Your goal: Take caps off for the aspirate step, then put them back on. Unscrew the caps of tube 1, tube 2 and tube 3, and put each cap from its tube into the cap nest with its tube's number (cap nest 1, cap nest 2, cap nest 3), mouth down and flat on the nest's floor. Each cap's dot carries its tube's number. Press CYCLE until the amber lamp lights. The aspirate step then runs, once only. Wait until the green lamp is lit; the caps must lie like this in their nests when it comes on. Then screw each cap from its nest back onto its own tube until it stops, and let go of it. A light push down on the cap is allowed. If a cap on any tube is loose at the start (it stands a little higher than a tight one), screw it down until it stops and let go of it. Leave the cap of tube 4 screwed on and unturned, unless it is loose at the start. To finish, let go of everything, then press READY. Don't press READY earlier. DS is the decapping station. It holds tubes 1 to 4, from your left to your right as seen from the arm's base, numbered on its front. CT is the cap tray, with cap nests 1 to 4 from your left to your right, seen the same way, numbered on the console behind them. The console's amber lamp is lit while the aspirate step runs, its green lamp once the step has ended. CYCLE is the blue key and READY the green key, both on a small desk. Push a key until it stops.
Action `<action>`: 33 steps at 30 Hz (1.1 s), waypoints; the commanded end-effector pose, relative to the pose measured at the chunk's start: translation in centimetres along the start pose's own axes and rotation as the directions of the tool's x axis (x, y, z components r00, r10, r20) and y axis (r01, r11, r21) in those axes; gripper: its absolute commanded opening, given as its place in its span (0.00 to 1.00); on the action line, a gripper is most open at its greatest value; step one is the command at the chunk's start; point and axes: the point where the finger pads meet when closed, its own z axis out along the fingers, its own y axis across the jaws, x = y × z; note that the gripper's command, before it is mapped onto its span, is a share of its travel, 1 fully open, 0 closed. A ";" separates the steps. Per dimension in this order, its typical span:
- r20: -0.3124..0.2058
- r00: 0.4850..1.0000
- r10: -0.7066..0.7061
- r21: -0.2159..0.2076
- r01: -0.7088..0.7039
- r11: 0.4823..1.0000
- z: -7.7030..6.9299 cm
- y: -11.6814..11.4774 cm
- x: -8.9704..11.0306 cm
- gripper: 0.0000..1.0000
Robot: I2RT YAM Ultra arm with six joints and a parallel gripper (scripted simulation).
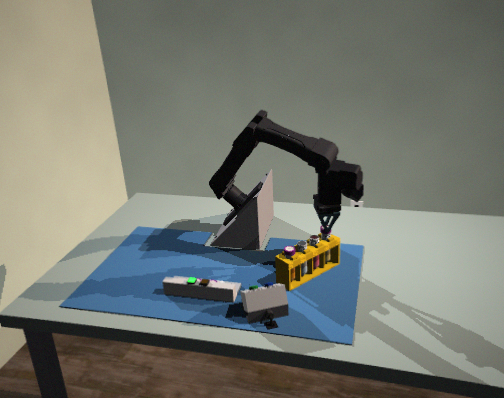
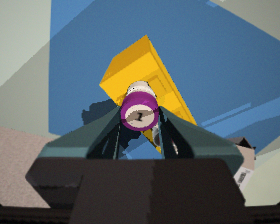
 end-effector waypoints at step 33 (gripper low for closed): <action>0.019 1.000 0.004 0.017 -0.005 1.000 0.1 -0.4 -0.3 0.00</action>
